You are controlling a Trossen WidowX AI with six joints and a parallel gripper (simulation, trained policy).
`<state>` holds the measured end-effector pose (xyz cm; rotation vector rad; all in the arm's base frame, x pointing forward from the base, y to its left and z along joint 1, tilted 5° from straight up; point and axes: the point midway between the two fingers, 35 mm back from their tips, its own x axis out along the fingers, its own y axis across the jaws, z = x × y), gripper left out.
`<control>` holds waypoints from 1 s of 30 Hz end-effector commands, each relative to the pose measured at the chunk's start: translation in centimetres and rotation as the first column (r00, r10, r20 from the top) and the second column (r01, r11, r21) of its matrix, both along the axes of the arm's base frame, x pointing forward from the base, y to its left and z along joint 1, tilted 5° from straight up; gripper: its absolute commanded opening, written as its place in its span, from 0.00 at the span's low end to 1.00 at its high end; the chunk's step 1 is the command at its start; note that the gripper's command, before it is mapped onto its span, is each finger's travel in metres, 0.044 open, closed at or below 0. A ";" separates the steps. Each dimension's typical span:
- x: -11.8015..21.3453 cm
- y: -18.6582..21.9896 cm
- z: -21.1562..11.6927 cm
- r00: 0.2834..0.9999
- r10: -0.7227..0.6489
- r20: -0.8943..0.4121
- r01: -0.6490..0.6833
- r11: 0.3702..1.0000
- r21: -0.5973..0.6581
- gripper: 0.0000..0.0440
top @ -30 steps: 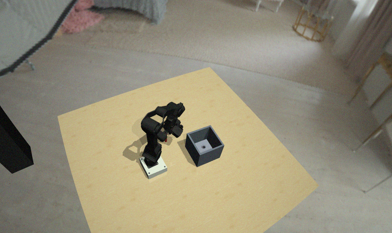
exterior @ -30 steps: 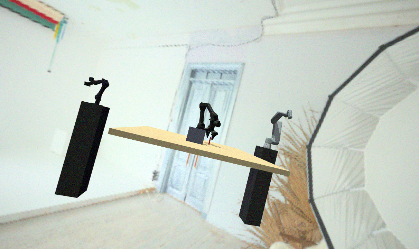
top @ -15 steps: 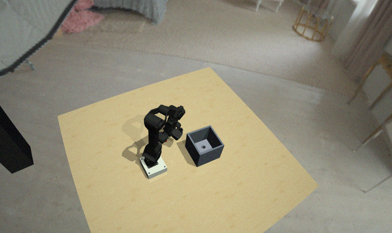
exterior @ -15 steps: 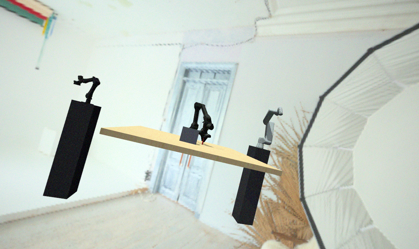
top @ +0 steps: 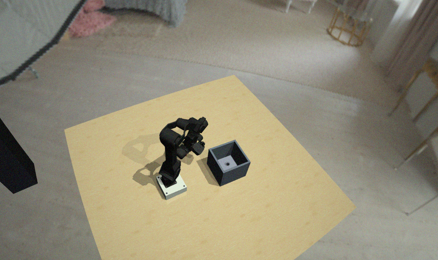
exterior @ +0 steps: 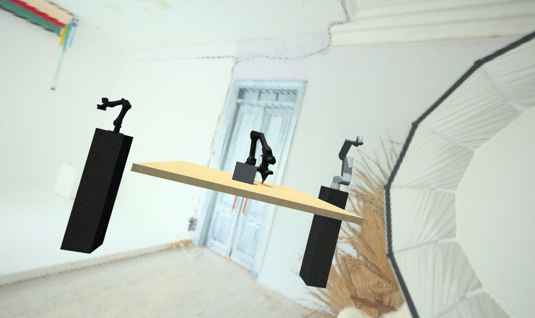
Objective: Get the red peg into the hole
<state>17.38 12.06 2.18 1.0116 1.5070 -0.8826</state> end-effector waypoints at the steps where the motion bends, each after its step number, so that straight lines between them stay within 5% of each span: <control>1: 0.5 0.3 1.0 0.999 -0.021 0.026 0.020 0.999 0.030 0.00; 30: 4.7 -2.1 13.3 0.944 -0.049 0.326 0.014 0.994 0.109 0.00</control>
